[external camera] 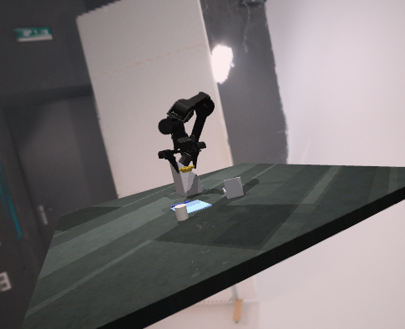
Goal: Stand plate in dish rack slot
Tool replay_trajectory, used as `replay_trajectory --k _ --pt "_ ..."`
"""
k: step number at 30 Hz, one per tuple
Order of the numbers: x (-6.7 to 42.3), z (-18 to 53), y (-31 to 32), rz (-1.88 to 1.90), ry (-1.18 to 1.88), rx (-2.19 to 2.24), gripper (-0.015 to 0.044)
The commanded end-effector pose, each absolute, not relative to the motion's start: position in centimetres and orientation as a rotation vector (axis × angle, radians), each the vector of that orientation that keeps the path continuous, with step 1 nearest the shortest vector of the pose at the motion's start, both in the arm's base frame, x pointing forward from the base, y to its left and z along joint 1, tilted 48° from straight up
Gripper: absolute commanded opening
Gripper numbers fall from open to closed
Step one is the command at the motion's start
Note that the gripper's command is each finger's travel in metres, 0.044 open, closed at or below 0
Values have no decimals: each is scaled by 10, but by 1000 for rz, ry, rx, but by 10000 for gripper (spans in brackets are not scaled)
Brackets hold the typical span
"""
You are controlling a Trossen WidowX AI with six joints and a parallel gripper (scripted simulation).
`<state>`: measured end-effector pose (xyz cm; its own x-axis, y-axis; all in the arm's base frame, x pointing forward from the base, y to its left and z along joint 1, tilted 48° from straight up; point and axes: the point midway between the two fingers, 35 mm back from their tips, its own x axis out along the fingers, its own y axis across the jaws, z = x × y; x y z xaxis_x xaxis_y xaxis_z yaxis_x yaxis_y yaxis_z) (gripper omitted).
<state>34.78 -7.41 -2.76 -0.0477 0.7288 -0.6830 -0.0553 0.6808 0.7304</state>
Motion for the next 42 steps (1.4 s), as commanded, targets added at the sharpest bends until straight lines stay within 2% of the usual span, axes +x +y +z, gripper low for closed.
replay_trajectory --k 1,6,20,42 --pt "348 -15 -88 699 1492 578 0" --pt "348 -11 -87 683 1502 595 0" --pt "332 49 -47 310 1677 954 0" --pt "279 122 18 -364 1823 1502 0"
